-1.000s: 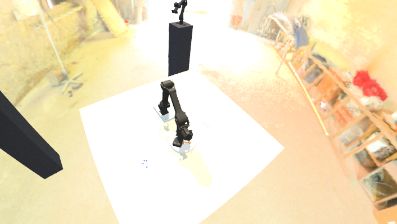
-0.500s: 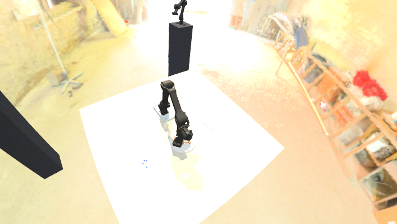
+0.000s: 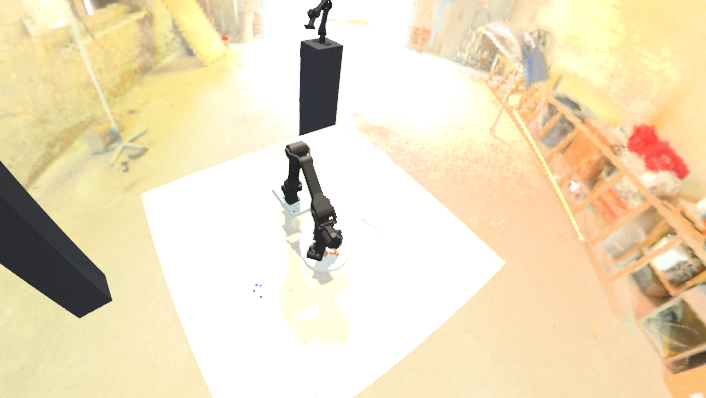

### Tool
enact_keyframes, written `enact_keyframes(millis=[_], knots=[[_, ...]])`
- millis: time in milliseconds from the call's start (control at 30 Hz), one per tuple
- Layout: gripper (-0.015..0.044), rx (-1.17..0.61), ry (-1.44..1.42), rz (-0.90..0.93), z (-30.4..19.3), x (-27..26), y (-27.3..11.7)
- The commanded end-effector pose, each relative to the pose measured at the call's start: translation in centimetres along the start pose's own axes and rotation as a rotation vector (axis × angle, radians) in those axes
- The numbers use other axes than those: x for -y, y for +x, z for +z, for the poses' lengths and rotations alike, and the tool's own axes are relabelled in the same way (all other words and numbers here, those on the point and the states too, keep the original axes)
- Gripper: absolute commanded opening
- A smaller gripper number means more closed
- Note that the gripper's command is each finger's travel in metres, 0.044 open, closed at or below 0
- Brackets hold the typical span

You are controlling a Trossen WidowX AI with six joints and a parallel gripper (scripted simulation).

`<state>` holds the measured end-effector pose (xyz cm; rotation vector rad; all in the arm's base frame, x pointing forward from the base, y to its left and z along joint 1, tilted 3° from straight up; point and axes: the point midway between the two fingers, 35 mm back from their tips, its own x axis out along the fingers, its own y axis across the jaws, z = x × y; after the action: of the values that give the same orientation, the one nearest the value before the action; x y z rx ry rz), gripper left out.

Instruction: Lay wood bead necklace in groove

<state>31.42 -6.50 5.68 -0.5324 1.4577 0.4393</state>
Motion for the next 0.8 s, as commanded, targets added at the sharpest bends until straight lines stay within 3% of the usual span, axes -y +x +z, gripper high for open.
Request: enact_keyframes(millis=[0, 767], knots=[[0.0000, 0.007, -0.005, 0.000, 0.0, 0.2, -0.2], [0.0000, 0.005, -0.006, -0.002, -2.2, 3.3, 0.3]])
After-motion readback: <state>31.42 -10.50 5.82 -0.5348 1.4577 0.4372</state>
